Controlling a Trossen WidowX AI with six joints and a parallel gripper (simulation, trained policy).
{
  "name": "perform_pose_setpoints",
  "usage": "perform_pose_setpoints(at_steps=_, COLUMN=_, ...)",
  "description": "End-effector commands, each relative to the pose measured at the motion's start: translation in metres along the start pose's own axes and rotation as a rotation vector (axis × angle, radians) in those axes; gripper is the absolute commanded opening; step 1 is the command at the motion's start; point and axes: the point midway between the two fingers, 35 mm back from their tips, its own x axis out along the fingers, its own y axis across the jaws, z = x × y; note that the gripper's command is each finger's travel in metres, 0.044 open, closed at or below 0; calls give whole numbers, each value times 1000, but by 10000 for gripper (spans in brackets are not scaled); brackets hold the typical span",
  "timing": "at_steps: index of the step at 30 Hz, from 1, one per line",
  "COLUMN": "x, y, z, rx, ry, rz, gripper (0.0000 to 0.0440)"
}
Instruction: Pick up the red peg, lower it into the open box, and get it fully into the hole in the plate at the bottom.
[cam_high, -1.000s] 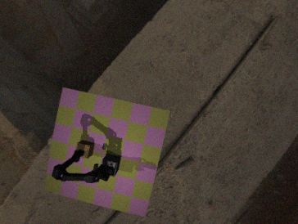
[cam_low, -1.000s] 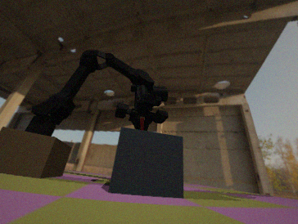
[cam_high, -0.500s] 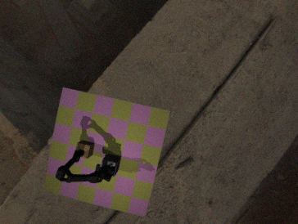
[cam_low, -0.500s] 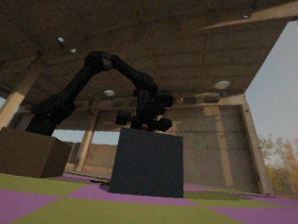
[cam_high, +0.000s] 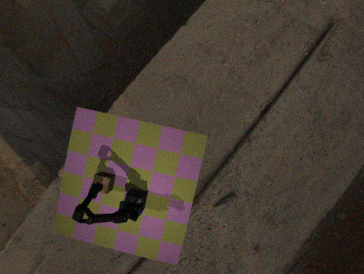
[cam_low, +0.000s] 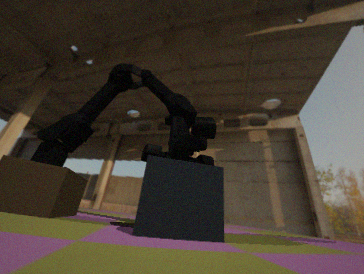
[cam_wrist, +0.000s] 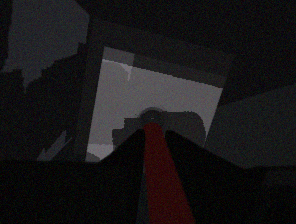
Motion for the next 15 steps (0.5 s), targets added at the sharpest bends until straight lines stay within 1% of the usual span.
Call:
perform_pose_setpoints(at_steps=1, x=9, y=-2, z=1, rx=-15, ry=6, rz=-19, gripper=3)
perform_pose_setpoints(at_steps=4, x=14, y=-1, z=2, rx=-26, ry=7, rz=-29, gripper=35)
perform_pose_setpoints(at_steps=8, x=21, y=-4, z=0, rx=-35, ry=20, rz=-52, gripper=109)
perform_pose_setpoints(at_steps=10, x=22, y=-2, z=-1, rx=-34, ry=39, rz=-50, gripper=114)
perform_pose_setpoints(at_steps=12, x=21, y=-1, z=0, rx=-31, ry=55, rz=-51, gripper=137)
perform_pose_setpoints(at_steps=15, x=16, y=3, z=2, rx=-26, ry=91, rz=-45, gripper=153)
